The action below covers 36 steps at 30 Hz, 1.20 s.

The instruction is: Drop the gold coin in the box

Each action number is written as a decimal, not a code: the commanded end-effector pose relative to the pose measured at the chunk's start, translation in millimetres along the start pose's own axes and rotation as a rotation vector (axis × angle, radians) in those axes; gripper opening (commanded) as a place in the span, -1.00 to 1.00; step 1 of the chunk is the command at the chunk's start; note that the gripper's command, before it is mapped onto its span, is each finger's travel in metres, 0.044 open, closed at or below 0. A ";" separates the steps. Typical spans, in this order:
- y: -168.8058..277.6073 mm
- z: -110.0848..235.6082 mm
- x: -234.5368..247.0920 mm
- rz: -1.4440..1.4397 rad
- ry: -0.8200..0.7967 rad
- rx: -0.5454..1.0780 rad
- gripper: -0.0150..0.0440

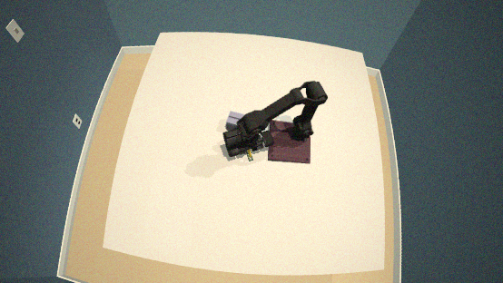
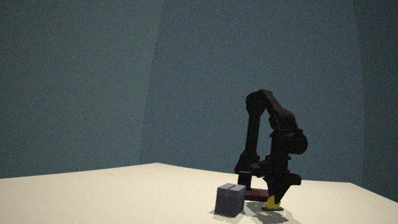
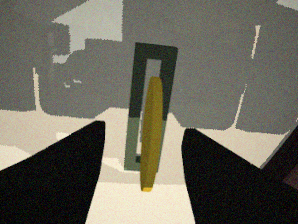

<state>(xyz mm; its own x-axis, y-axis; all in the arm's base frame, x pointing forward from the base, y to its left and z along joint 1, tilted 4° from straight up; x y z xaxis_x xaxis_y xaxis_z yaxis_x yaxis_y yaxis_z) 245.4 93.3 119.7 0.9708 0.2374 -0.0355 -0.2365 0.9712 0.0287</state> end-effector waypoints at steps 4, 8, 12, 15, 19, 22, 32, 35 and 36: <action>0.1 -12.9 -1.7 -0.003 0.007 0.003 0.05; 0.1 -16.6 -2.1 -0.003 0.007 0.003 0.05; 0.1 -16.6 -2.1 -0.003 0.007 0.003 -0.30; 0.1 -16.6 -2.1 -0.003 0.007 0.003 -0.49; 0.1 -16.6 -2.1 -0.003 0.007 0.003 -0.49; 0.1 -16.6 -2.1 -0.003 0.007 0.003 -0.49; 0.3 -1.0 0.7 -0.003 0.007 0.003 -0.49; 0.4 6.4 1.7 -0.003 0.006 0.003 -0.49; 0.4 8.9 1.9 -0.003 0.006 0.003 -0.49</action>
Point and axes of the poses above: the point midway between the two fingers, 35 mm back from their tips, its own z axis back along the fingers, its own x axis across the jaws, y = z × x, the point moved 8 cm from there along z, back along the fingers, and after that the axes turned 4 degrees about -z, right-handed, at the moved point
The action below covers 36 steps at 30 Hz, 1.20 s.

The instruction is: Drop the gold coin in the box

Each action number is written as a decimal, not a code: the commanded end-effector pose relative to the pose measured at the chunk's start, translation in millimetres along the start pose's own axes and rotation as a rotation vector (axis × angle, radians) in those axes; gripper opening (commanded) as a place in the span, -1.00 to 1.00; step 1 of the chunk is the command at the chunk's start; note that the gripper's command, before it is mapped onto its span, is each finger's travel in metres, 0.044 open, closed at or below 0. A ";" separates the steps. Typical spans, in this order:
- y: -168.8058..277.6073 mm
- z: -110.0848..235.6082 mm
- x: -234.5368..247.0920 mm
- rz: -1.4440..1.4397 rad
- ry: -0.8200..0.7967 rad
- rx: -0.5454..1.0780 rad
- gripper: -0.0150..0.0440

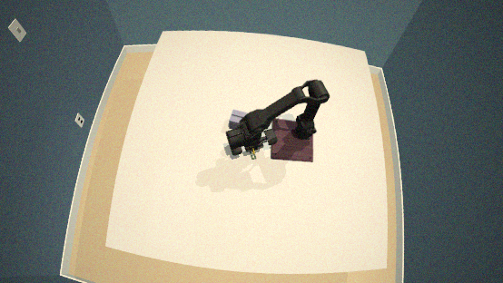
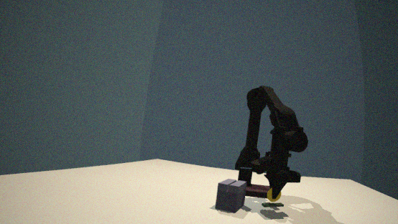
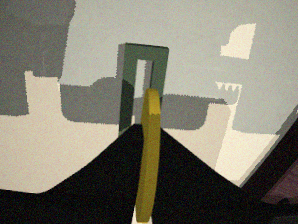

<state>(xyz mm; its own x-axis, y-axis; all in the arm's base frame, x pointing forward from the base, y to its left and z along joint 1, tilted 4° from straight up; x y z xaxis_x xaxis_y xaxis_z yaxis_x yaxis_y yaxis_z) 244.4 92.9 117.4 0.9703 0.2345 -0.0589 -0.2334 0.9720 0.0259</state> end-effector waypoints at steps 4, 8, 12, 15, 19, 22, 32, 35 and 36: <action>0.6 21.3 3.2 0.000 -0.017 0.006 -0.49; 0.6 31.4 3.4 0.000 -0.017 0.006 -0.49; 0.5 41.6 3.1 0.004 -0.018 0.007 -0.49; 0.4 49.4 2.5 0.006 -0.018 0.008 -0.49; 0.3 59.6 1.5 0.006 -0.018 0.008 -0.49; 0.1 67.3 0.5 0.004 -0.017 0.007 -0.49; -0.1 81.2 -1.7 0.023 -0.017 0.005 -0.49; 0.2 81.4 -0.6 0.120 -0.017 0.005 -0.49; 0.4 81.4 -0.1 0.154 -0.017 0.004 -0.49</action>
Point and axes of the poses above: the point midway between the two fingers, 35 mm back from their tips, its own z axis back along the fingers, its own x axis across the jaws, y = z × x, the point moved 8 cm from there along z, back along the fingers, and after that the axes turned 4 degrees about -z, right-handed, at the moved point
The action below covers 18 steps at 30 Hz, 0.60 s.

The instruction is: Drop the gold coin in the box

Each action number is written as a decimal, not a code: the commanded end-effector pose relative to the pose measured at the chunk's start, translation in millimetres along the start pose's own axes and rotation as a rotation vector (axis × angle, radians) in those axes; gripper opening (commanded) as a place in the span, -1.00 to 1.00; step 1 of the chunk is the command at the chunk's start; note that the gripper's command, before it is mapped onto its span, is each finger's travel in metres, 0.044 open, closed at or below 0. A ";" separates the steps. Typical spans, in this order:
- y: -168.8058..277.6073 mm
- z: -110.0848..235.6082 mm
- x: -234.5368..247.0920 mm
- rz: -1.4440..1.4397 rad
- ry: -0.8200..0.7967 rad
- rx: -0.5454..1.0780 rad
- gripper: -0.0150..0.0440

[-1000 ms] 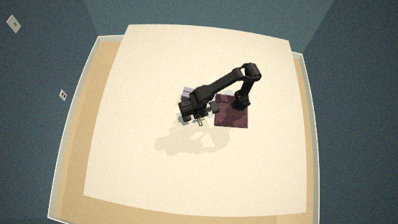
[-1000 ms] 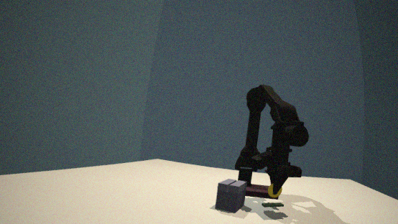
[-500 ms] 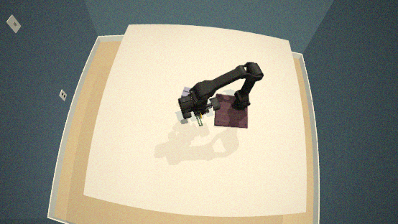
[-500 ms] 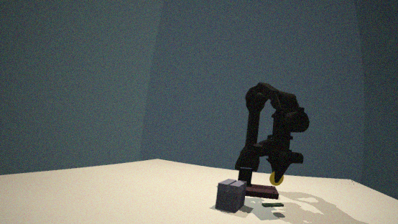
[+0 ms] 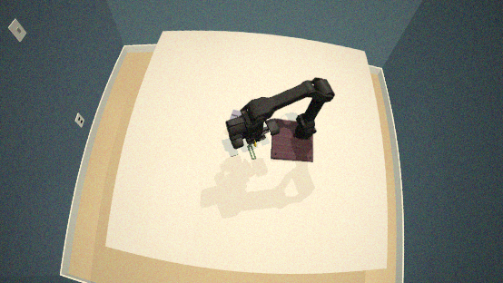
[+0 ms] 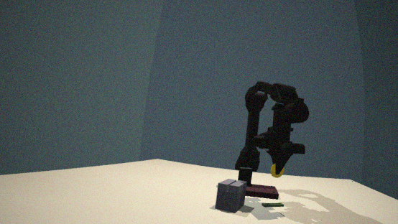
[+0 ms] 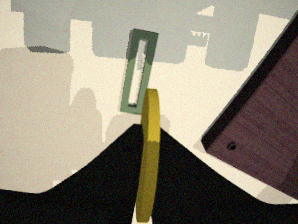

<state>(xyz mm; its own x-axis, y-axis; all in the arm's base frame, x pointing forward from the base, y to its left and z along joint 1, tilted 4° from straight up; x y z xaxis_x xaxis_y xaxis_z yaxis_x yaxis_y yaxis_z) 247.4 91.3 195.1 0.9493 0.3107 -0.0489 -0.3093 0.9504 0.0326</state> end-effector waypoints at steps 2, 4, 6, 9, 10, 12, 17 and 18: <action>0.6 3.7 2.8 0.143 -0.010 0.001 -0.49; 0.8 3.8 3.7 0.212 -0.010 0.001 -0.49; 1.0 3.9 4.5 0.281 -0.010 0.001 -0.49; 1.3 4.0 5.8 0.384 -0.010 0.000 -0.49; 1.4 4.1 6.2 0.418 -0.010 0.000 -0.49; 1.6 4.2 7.1 0.487 -0.011 0.000 -0.49; 2.0 4.4 9.2 0.658 -0.011 -0.001 -0.49; 2.1 4.5 9.6 0.693 -0.011 -0.001 -0.49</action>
Point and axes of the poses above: the point midway between the two fingers, 35 mm back from their tips, its own z axis back along the fingers, its own x axis across the jaws, y = z × x, the point moved 8 cm from there along z, back along the fingers, and after that the axes turned 4 degrees about -z, right-handed, at the moved point
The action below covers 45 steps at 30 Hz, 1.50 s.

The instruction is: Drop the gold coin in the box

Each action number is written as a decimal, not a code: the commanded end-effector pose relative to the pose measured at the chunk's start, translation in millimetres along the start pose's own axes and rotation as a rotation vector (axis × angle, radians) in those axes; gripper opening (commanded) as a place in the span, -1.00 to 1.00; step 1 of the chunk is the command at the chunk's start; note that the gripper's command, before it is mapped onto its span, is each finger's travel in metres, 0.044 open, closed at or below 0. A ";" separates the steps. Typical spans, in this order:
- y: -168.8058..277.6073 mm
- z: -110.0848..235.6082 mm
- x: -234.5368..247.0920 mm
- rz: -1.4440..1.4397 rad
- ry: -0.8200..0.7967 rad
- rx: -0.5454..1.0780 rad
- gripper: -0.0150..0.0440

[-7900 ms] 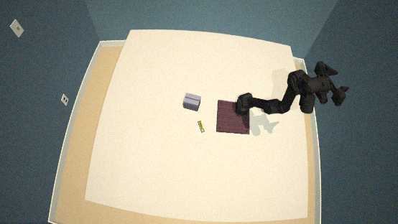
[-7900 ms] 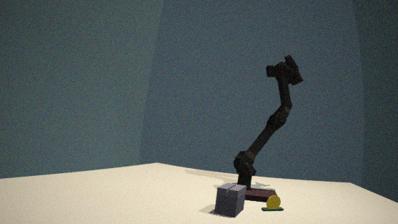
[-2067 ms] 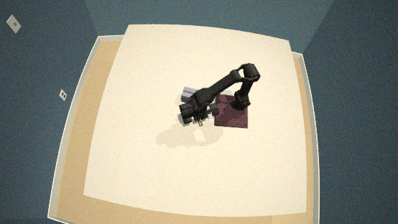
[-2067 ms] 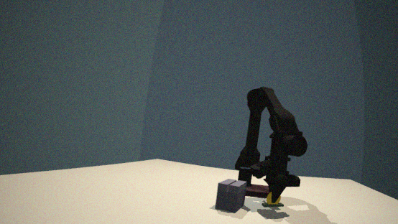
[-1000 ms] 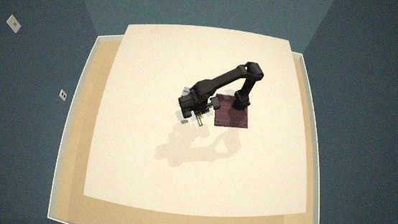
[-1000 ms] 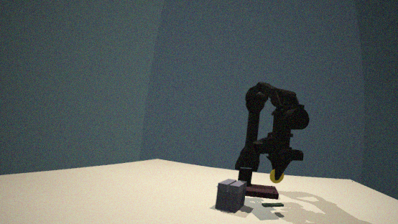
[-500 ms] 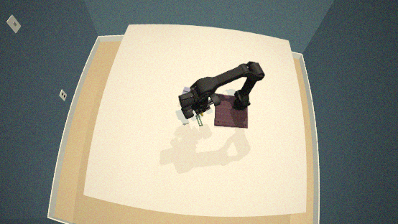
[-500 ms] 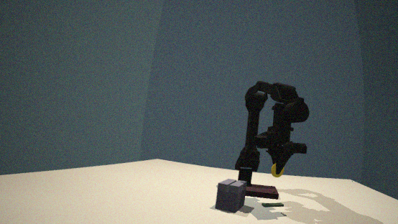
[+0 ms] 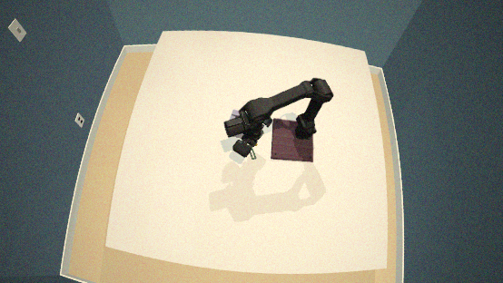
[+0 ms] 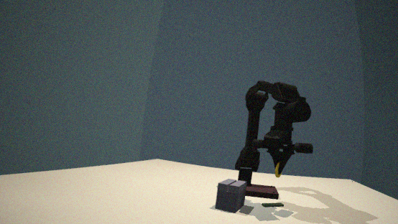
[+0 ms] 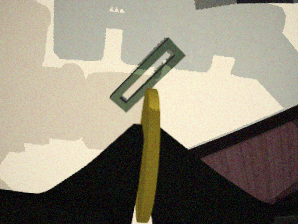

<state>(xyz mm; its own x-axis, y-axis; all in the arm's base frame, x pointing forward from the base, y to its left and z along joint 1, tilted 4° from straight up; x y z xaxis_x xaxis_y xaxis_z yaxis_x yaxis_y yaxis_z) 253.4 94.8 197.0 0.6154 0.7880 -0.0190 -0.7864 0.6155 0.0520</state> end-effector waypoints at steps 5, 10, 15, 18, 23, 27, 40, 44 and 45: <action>-1.9 2.5 4.8 0.273 -0.007 -0.003 -0.49; -2.1 2.6 5.4 0.323 -0.007 -0.003 -0.49; -3.8 2.7 4.7 0.321 -0.006 -0.004 -0.49; -8.8 2.8 2.5 0.315 -0.006 -0.007 -0.49; -19.6 3.2 -2.5 0.306 -0.005 -0.014 -0.49; -27.5 3.4 -6.2 0.310 -0.004 -0.015 -0.49; -54.6 3.9 -21.3 0.317 -0.002 -0.016 -0.49; -63.0 4.0 -26.8 0.318 -0.001 -0.016 -0.49; -65.1 4.0 -28.2 0.318 -0.001 -0.016 -0.49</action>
<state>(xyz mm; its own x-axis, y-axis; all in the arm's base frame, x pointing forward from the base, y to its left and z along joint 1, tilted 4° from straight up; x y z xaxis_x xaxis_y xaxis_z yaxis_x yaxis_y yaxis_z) 283.1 39.6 196.3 0.3409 0.9401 -0.0027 -0.9390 0.3406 0.0482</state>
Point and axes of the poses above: the point midway between the two fingers, 35 mm back from their tips, its own z axis back along the fingers, its own x axis across the jaws, y = z × x, the point moved 8 cm from there along z, back along the fingers, and after that the axes turned 4 degrees about -z, right-handed, at the moved point
